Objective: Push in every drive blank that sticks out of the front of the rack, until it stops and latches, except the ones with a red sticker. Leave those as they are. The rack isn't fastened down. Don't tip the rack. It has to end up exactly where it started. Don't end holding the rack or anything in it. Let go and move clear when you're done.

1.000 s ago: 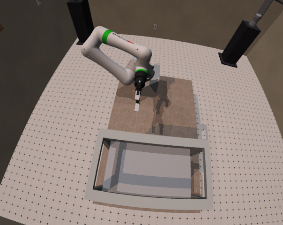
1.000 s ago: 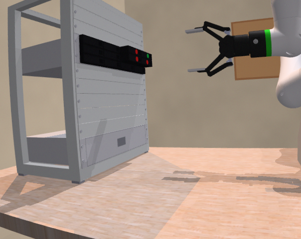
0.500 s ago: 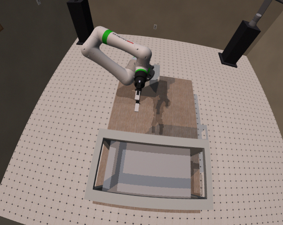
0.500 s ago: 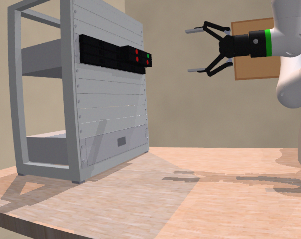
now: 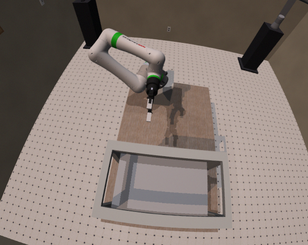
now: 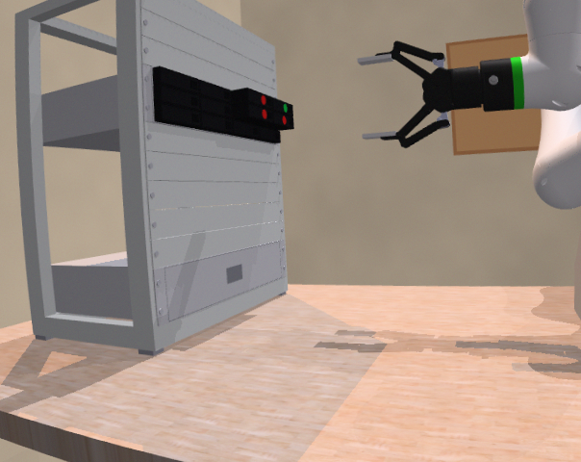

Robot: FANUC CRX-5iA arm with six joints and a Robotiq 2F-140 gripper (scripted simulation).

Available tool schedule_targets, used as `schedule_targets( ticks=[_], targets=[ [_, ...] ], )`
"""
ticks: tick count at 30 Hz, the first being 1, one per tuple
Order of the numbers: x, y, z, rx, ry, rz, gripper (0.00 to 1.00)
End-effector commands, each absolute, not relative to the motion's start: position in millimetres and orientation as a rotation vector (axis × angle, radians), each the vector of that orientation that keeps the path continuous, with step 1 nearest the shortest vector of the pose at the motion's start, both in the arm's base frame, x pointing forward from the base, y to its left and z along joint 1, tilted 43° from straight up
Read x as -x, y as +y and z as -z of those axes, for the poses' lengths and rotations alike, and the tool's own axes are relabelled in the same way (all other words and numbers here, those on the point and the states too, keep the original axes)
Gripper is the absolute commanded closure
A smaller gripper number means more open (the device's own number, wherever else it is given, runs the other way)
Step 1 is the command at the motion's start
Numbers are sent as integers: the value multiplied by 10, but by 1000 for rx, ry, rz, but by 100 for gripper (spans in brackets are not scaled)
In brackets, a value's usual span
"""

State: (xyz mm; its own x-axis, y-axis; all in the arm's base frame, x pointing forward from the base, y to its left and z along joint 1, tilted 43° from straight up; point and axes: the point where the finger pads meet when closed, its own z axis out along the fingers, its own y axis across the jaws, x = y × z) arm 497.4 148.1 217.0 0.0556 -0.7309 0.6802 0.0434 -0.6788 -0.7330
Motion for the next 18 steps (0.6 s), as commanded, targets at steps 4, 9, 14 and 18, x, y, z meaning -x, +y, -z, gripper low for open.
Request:
schedule_targets(
  ticks=[4,9,14,18],
  targets=[
    [-4974,1484,-2172,1747,690,1684,0],
    [-4977,1484,-2172,1747,690,1684,0],
    [-5022,1495,-2164,1747,690,1684,0],
    [-5062,1504,-2157,1747,690,1684,0]
  ],
)
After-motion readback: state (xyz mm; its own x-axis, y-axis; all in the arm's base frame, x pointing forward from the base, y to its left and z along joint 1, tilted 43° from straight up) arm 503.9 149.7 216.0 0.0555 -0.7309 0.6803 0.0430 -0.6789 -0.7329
